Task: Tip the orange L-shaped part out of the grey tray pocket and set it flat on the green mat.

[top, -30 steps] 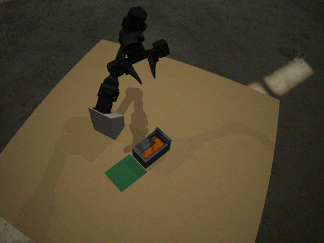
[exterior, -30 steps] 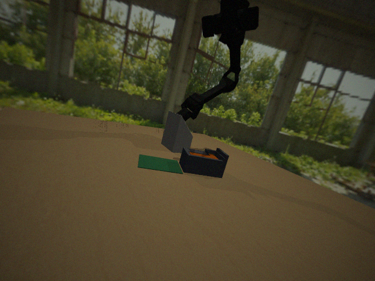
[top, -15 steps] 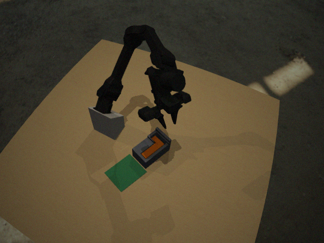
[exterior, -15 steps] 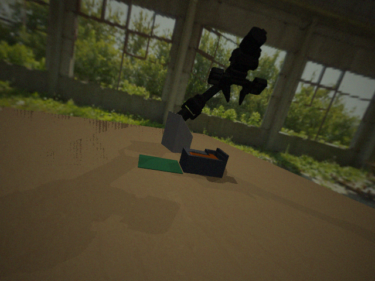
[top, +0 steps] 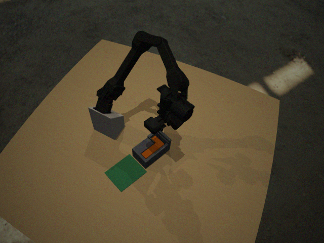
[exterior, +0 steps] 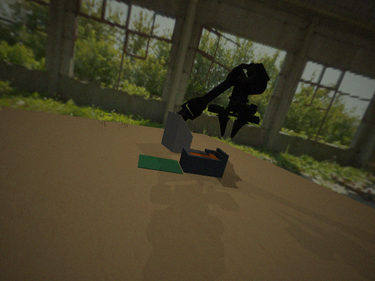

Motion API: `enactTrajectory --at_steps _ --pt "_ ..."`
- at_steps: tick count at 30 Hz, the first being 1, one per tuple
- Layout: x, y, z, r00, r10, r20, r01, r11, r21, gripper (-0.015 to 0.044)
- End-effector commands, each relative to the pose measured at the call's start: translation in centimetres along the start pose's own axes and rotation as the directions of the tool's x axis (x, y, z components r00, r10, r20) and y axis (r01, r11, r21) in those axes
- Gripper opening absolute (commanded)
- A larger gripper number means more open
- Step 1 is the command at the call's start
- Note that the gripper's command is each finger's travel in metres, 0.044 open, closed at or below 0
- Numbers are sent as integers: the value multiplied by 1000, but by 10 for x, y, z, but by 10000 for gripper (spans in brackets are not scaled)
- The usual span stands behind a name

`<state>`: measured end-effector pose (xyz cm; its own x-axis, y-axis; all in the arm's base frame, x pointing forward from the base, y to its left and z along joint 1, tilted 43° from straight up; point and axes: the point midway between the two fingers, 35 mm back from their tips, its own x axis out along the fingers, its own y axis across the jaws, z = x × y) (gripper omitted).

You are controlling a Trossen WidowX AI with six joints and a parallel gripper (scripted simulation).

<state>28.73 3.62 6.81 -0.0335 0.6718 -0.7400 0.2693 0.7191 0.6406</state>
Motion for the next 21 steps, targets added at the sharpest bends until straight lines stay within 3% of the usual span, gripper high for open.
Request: enactTrajectory --at_steps 1,7,21 --pt "12 2 -2 1000 5 -20 -5 1000 -9 180" --pt "75 3 -4 1000 8 -20 -8 1000 -9 180" --pt "80 3 -5 1000 9 -21 -9 1000 -9 180"
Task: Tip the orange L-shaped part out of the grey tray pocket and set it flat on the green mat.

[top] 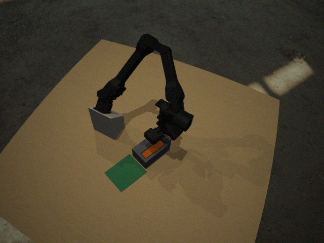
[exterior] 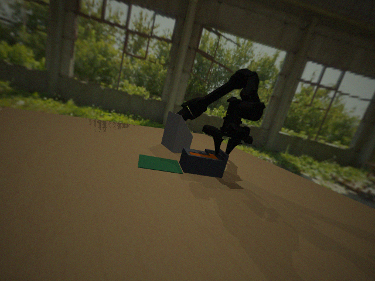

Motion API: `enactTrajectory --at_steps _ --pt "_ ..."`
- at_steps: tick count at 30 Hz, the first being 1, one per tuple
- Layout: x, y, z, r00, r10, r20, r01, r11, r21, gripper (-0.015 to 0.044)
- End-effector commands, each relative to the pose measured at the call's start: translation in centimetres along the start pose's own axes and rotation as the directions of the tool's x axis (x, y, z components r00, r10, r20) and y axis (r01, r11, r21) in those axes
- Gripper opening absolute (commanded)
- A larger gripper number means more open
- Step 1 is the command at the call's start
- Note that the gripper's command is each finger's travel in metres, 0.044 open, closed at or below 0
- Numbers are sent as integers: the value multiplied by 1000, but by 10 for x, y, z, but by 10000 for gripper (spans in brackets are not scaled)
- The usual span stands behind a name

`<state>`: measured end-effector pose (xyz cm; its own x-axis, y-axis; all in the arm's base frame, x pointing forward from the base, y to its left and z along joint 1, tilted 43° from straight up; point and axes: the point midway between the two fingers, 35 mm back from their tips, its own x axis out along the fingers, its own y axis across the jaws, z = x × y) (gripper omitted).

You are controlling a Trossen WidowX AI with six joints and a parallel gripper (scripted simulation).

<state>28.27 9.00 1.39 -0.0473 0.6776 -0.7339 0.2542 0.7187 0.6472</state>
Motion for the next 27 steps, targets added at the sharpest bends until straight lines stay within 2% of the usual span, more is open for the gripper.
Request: enactTrajectory --at_steps 1,27 --pt "5 0 -2 1000 4 -5 -4 1000 7 180" --pt "38 0 -2 1000 6 -6 -6 1000 7 180"
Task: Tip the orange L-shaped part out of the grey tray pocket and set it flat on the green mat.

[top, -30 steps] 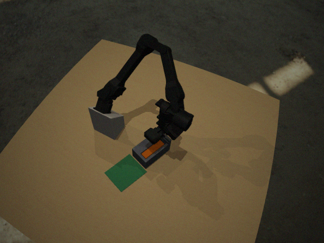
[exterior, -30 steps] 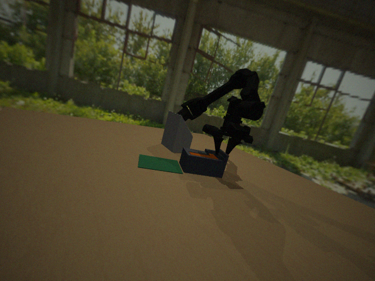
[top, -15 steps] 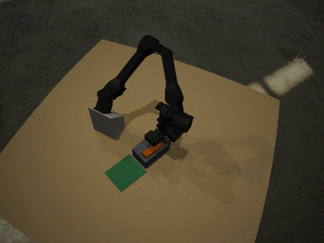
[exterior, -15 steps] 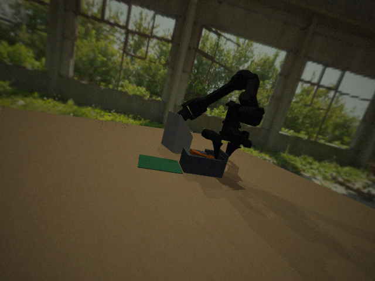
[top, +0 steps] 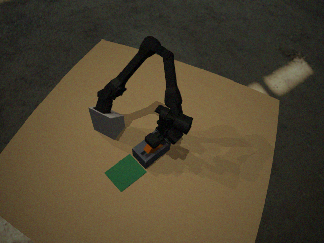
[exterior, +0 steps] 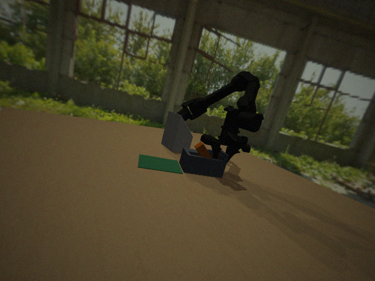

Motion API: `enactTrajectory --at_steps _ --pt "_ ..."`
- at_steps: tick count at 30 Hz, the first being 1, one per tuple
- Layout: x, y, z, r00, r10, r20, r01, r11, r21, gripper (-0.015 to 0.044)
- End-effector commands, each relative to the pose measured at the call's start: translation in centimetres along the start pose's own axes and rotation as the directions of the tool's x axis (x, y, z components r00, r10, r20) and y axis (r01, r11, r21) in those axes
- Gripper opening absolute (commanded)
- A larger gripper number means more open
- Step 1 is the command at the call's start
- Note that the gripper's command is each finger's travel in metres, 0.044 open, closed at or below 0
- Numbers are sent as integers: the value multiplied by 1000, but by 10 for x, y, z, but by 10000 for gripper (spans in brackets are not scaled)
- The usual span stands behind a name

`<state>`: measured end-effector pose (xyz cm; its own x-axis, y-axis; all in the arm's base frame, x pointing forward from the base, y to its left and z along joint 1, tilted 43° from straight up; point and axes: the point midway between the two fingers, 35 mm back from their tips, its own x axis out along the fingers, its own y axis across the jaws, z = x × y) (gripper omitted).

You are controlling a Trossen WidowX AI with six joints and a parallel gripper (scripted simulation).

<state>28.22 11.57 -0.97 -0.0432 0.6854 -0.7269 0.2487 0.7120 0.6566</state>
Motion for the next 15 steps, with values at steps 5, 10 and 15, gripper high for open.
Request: enactTrajectory --at_steps 5,10,15 --pt "3 -3 -3 1000 -5 -7 5 1000 13 180" --pt "1 0 0 1000 0 -1 0 1000 1 180" --pt "0 1 -1 1000 -1 -2 1 1000 3 180"
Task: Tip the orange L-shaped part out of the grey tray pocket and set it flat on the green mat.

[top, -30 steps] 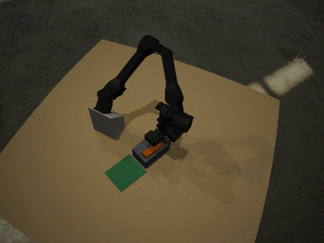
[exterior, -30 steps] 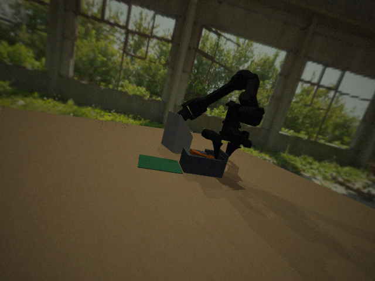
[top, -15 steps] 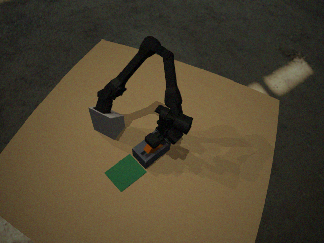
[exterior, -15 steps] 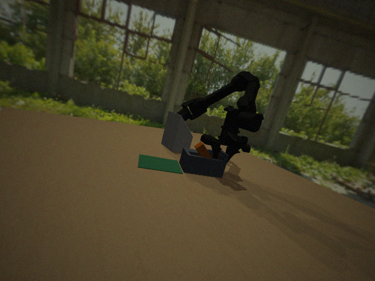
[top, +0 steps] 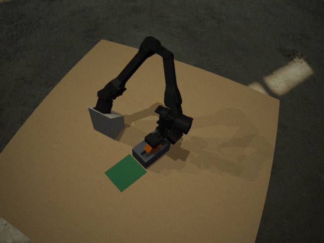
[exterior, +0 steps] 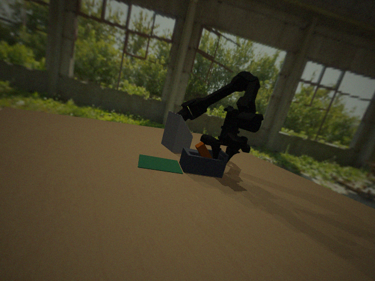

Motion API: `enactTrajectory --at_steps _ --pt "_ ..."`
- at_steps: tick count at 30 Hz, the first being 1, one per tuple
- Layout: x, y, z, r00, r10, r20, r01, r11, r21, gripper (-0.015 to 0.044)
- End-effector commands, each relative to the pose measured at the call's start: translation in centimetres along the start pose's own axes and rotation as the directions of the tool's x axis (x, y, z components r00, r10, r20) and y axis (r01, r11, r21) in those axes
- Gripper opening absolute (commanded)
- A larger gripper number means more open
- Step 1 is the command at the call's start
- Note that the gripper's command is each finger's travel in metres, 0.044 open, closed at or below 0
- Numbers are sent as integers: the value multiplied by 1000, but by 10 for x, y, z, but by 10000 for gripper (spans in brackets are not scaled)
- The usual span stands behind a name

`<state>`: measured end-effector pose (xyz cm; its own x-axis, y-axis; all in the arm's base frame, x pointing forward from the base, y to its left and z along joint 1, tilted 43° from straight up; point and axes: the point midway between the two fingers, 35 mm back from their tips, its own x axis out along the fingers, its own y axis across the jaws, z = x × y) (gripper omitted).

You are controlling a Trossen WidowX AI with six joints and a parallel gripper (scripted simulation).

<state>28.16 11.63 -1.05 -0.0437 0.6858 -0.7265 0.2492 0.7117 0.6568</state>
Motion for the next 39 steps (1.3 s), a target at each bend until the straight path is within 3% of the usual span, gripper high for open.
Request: enactTrajectory --at_steps 1,10,18,39 --pt "-3 3 0 1000 -2 -2 2 1000 4 180" --pt "-19 9 0 1000 -8 -5 8 1000 12 180" --pt "-109 -2 -1 1000 -10 -5 11 1000 13 180" --pt "-105 -2 -2 1000 -6 -8 6 1000 20 180"
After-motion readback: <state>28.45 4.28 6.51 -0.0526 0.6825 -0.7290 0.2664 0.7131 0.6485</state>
